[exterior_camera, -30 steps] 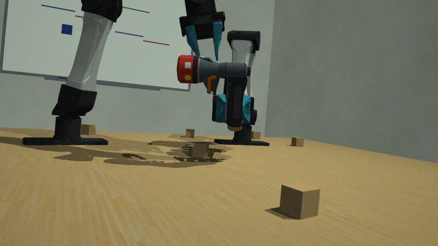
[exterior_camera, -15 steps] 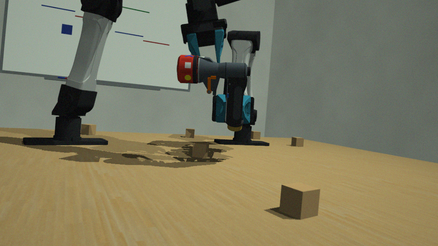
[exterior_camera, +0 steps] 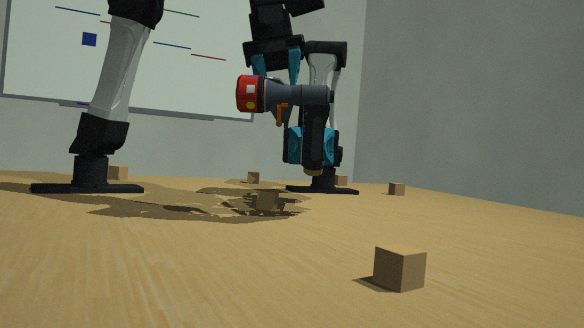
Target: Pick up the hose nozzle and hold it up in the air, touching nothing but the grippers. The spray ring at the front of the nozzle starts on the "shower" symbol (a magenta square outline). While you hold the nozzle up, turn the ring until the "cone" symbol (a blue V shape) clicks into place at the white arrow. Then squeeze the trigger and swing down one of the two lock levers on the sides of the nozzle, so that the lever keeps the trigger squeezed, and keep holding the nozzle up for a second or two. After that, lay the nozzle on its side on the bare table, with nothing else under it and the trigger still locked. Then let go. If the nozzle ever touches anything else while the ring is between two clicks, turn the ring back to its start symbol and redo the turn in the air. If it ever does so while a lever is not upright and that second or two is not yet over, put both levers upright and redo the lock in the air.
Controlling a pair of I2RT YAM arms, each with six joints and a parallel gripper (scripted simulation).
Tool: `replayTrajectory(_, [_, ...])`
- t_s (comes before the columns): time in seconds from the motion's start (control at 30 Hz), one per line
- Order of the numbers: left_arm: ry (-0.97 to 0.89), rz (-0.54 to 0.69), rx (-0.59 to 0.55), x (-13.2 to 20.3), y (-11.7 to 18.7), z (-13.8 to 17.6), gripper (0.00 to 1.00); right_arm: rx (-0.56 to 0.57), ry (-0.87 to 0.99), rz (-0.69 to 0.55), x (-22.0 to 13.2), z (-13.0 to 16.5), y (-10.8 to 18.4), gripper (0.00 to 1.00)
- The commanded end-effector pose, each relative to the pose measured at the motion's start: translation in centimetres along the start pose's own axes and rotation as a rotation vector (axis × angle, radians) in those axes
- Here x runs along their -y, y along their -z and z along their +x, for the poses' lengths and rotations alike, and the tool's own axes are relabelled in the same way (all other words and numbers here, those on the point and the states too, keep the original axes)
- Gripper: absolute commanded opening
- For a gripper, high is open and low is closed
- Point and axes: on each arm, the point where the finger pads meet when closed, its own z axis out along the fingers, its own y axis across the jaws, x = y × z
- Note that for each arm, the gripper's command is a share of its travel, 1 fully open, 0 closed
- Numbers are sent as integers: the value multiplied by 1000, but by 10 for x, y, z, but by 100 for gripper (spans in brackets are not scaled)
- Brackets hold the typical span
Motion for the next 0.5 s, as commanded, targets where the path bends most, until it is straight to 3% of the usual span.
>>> replayTrajectory(0.0, [47, -5, 188, -2, -6, -58, 36, 15, -12, -7, 0, -8, -7, 37])
replayTrajectory(0.47, [47, -5, 188, -2, -6, -58, 36, 28, -21, -40, -6, -13, 3, 37])
